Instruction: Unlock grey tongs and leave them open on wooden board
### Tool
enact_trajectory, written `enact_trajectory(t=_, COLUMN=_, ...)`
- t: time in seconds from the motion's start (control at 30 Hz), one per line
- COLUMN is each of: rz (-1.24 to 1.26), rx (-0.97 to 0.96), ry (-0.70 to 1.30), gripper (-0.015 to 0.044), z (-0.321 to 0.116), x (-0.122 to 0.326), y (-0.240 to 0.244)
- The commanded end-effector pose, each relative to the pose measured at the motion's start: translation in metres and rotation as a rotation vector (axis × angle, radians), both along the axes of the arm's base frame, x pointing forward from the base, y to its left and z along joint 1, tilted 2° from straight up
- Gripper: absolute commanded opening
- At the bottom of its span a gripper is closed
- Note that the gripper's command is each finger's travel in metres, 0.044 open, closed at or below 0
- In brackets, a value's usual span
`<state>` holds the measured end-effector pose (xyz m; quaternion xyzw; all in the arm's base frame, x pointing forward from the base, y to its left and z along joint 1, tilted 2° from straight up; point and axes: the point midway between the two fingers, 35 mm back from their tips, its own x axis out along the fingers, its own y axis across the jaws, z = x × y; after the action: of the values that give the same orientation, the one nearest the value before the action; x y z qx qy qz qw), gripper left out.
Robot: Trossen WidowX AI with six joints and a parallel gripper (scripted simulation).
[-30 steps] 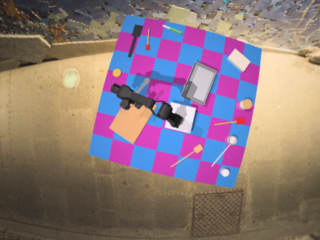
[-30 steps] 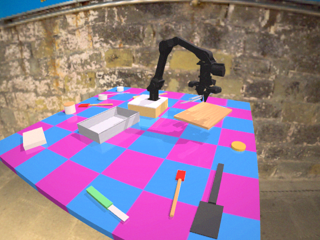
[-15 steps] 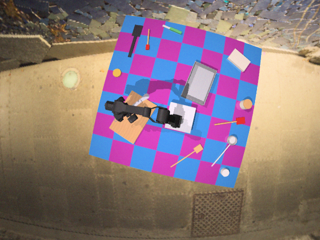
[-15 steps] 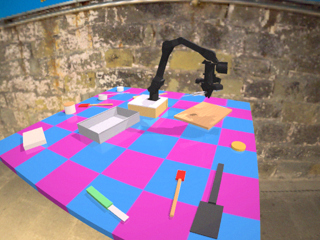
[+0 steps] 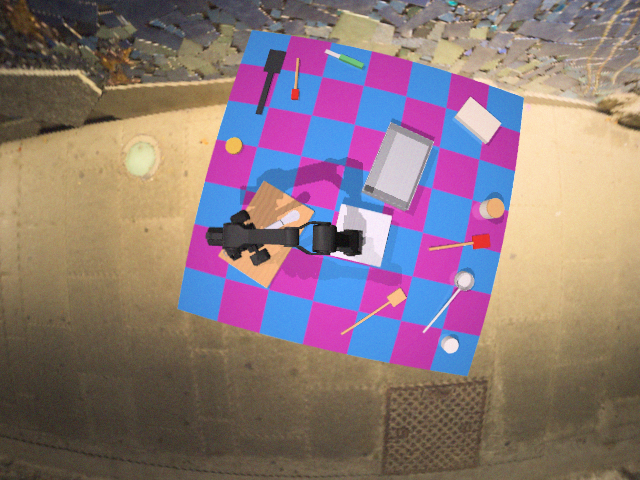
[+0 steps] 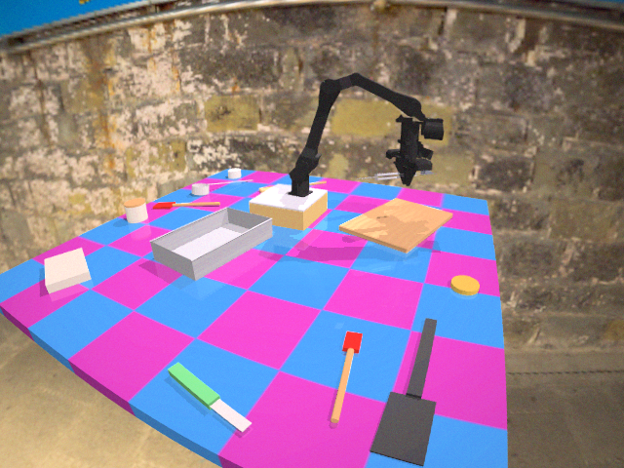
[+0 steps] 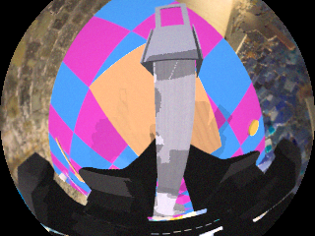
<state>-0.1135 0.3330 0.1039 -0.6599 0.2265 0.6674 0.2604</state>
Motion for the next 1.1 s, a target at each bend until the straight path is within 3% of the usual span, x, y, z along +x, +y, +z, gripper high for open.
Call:
enact_trajectory(t=0.0, rz=-0.010, rx=0.005, ry=-0.002, gripper=-0.0150, z=0.002, x=-0.001, y=0.001)
enact_trajectory(t=1.07, rz=-0.105, rx=0.444, ry=0.607, gripper=-0.0150, z=0.043, x=0.009, y=0.011)
